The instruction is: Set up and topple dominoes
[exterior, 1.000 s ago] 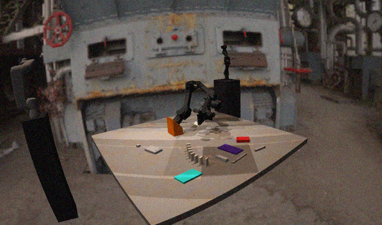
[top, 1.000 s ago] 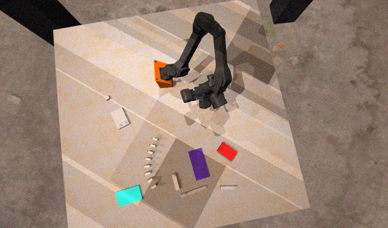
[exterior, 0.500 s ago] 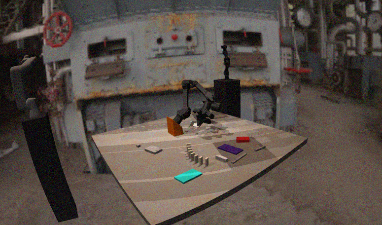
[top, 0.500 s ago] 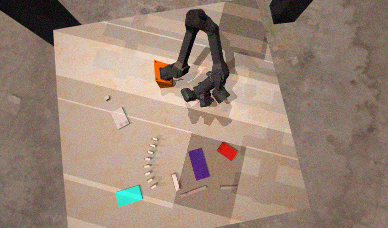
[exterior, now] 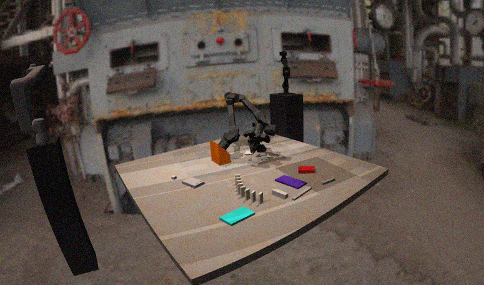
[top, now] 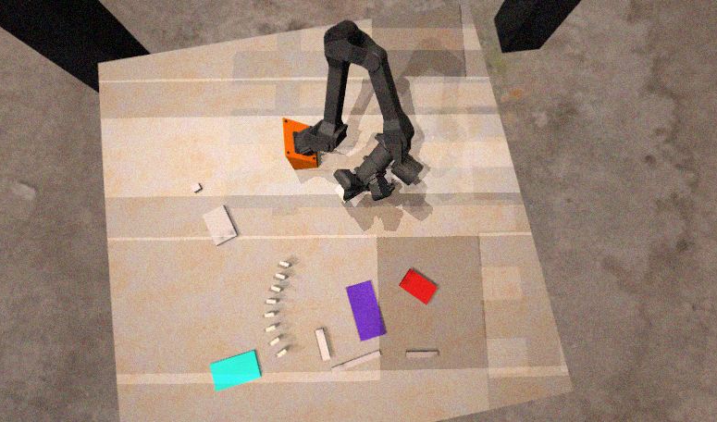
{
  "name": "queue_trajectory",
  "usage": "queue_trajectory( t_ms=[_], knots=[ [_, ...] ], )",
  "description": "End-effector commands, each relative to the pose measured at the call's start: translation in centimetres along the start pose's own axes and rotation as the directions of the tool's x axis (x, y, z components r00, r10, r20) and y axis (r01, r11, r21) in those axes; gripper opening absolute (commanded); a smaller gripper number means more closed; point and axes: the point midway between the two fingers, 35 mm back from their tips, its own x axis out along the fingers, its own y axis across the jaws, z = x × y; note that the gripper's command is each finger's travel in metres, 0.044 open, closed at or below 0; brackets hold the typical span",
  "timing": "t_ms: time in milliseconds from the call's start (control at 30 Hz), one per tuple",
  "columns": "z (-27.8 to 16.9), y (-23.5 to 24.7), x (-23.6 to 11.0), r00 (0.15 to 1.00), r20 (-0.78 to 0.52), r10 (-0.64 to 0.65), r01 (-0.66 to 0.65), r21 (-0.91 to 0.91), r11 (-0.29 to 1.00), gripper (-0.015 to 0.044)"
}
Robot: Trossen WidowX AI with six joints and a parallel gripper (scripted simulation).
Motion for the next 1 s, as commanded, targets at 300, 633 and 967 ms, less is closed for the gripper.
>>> queue_trajectory(
  t_ms=[300,633,967],
  knots=[
    [1.1,0.6,-0.4,0.970,0.239,-0.035,0.016,0.082,0.997,0.0025],
    [1.8,1.3,-1.2,0.910,0.413,-0.031,-0.042,0.165,0.985,0.0025],
    [2.3,1.9,-2.3,0.824,0.567,-0.014,-0.155,0.249,0.956,0.0025]
  ],
)
